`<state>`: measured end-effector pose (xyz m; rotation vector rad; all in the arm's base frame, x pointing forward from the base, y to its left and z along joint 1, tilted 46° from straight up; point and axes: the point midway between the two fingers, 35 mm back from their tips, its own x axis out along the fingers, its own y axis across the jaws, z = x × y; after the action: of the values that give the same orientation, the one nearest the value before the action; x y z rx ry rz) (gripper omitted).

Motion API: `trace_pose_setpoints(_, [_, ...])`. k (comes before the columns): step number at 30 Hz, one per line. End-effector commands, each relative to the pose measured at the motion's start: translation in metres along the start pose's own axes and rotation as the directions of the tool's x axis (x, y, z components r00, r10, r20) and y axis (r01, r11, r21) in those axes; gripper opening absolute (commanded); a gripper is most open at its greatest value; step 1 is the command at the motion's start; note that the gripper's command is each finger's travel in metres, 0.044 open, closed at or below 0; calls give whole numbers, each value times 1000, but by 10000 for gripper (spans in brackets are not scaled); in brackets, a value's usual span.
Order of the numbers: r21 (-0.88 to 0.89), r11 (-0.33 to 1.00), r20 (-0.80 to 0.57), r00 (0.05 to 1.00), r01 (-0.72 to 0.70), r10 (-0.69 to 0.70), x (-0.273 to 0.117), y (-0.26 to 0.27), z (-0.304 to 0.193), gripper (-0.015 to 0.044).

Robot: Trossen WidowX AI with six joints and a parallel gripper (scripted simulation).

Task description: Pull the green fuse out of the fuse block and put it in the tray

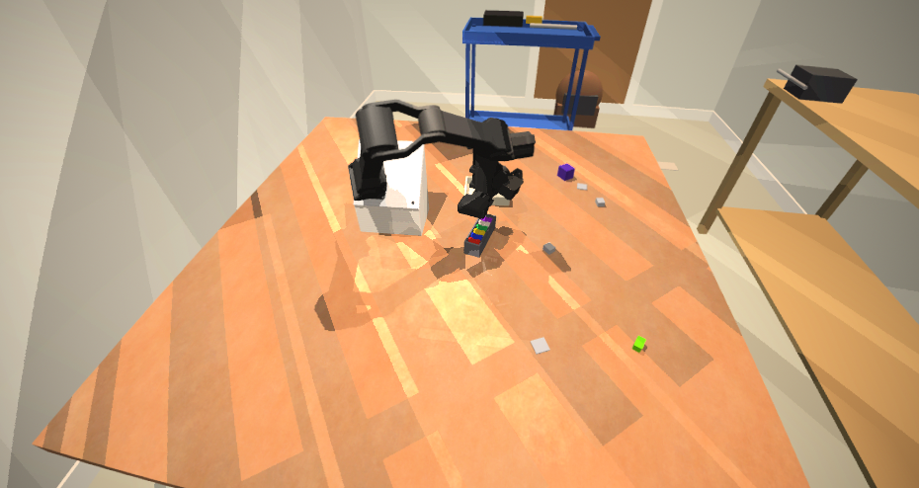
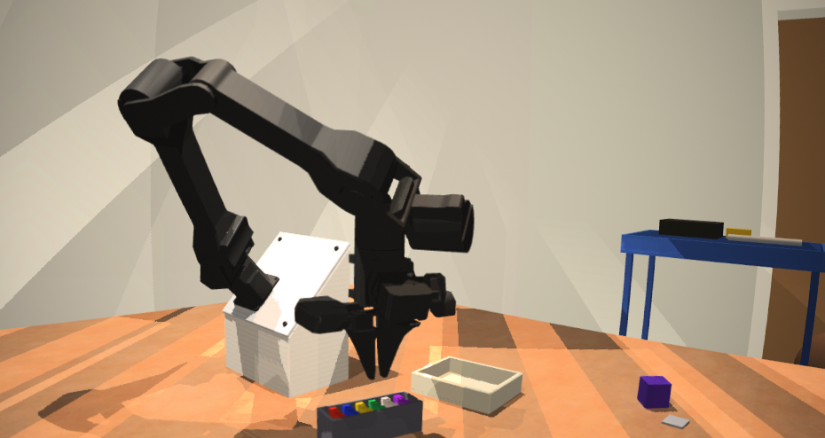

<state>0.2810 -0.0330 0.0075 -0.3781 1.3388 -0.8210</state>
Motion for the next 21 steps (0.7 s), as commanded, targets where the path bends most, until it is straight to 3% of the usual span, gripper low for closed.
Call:
trace_pose_setpoints(1, [-3, 1000, -3, 1000, 9, -9, 3, 2, -3, 65])
trace_pose_setpoints(21, [-3, 1000, -3, 1000, 9, -9, 23, 3, -3, 65])
